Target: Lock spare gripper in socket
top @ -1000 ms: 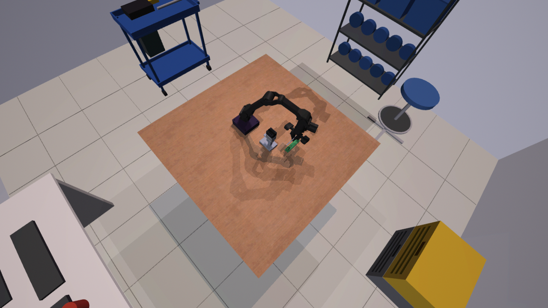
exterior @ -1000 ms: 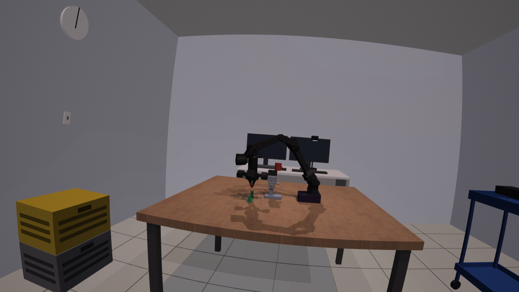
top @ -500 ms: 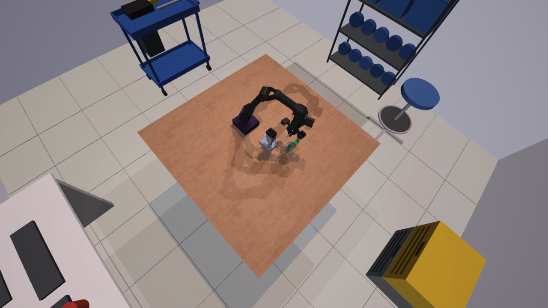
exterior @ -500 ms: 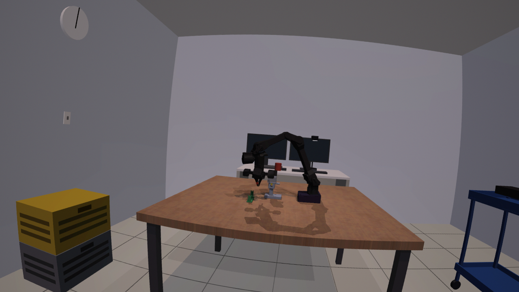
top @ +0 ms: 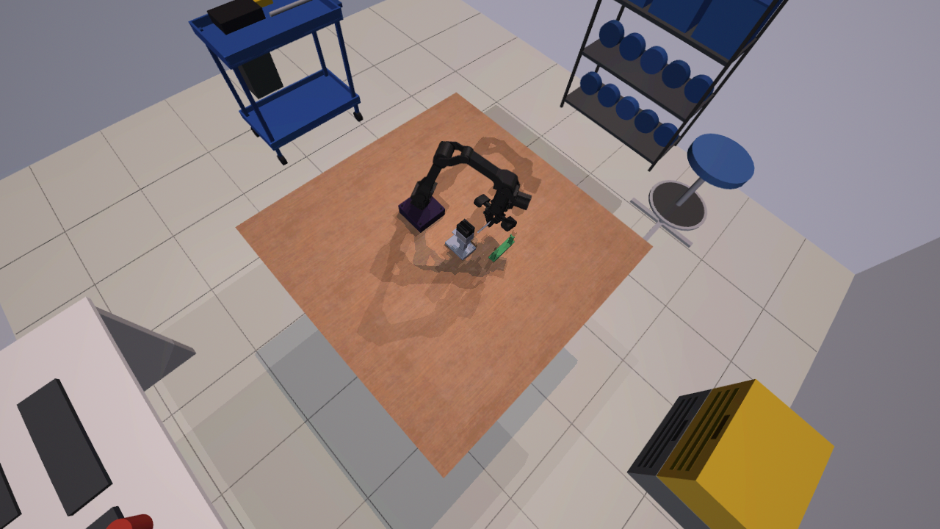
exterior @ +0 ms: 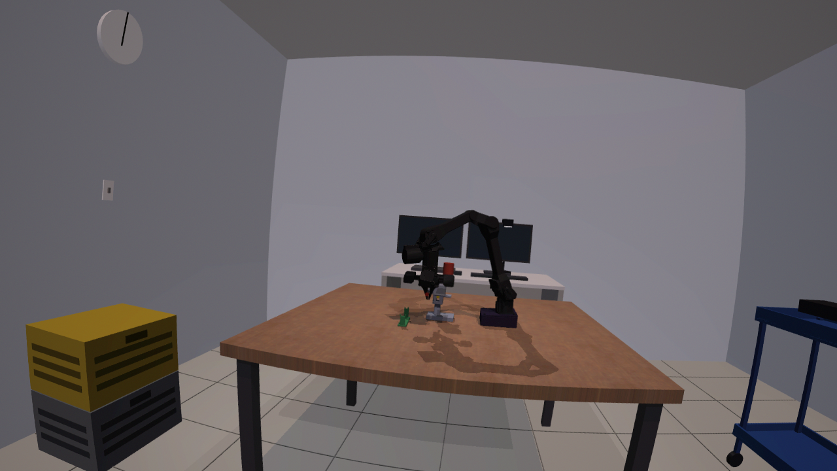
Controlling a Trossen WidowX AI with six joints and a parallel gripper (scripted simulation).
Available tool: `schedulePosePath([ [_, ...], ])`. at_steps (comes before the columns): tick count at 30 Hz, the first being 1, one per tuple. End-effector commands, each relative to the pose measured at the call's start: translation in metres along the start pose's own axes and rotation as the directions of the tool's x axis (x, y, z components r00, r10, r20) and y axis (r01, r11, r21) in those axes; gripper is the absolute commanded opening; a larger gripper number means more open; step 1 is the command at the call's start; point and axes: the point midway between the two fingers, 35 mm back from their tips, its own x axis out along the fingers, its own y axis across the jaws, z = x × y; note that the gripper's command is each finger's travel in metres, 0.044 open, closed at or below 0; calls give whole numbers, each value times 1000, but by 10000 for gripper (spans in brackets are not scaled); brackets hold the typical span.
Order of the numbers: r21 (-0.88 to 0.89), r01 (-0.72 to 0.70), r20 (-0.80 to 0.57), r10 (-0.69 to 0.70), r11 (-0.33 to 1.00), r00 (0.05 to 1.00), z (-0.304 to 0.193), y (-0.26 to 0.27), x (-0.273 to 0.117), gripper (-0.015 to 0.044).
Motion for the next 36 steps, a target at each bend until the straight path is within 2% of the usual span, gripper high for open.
schedulePosePath([
  [1, 5, -5, 3, 5, 1000, 1000, -1, 14, 0, 0],
  [10, 9, -7, 3, 7, 1000, 1000, -2, 31, 2, 0],
  [25, 14, -3, 6, 3, 1000, 1000, 11, 31, 53, 0],
  [36, 15, -2, 7, 2, 1000, 1000, 4, 30, 50, 0],
])
